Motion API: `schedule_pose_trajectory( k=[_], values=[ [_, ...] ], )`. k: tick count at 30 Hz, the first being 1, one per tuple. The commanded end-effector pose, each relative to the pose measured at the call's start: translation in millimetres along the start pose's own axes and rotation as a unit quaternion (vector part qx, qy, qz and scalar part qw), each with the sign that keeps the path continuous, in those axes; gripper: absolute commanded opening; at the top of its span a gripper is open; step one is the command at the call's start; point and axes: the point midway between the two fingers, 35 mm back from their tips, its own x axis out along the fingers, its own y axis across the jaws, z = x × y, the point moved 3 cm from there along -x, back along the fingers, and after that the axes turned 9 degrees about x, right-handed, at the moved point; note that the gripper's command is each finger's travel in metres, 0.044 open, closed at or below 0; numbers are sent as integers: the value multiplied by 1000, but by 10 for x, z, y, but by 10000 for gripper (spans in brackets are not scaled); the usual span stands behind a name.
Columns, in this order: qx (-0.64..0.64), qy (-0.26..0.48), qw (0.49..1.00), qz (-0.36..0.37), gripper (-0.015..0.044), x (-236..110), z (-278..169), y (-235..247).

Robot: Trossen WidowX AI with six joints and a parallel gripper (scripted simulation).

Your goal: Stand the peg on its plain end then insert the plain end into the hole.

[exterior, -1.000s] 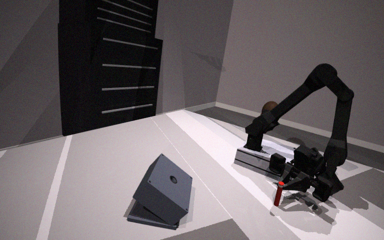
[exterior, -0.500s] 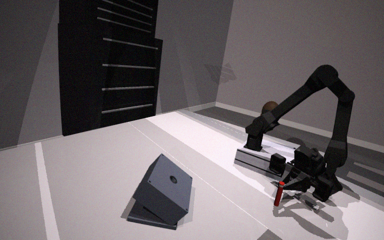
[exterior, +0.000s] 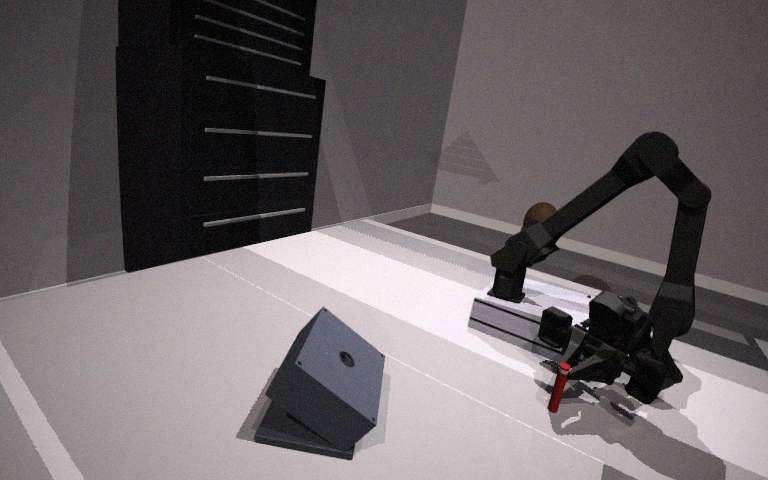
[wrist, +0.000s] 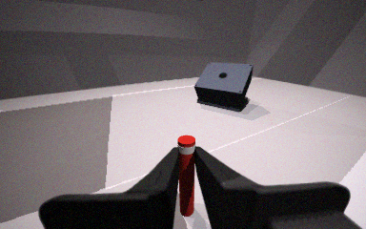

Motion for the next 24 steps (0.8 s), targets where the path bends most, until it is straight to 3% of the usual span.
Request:
schedule_pose_trajectory(
  k=[1,8,12,24],
  values=[
    [0,0,1000,0,49,-10,-25,-4],
    [-1,-2,1000,2,49,-18,-30,-6],
    [-2,-3,1000,3,130,-10,-6,-2],
    [-2,-3,1000,3,130,-10,-6,-2]
  ],
)
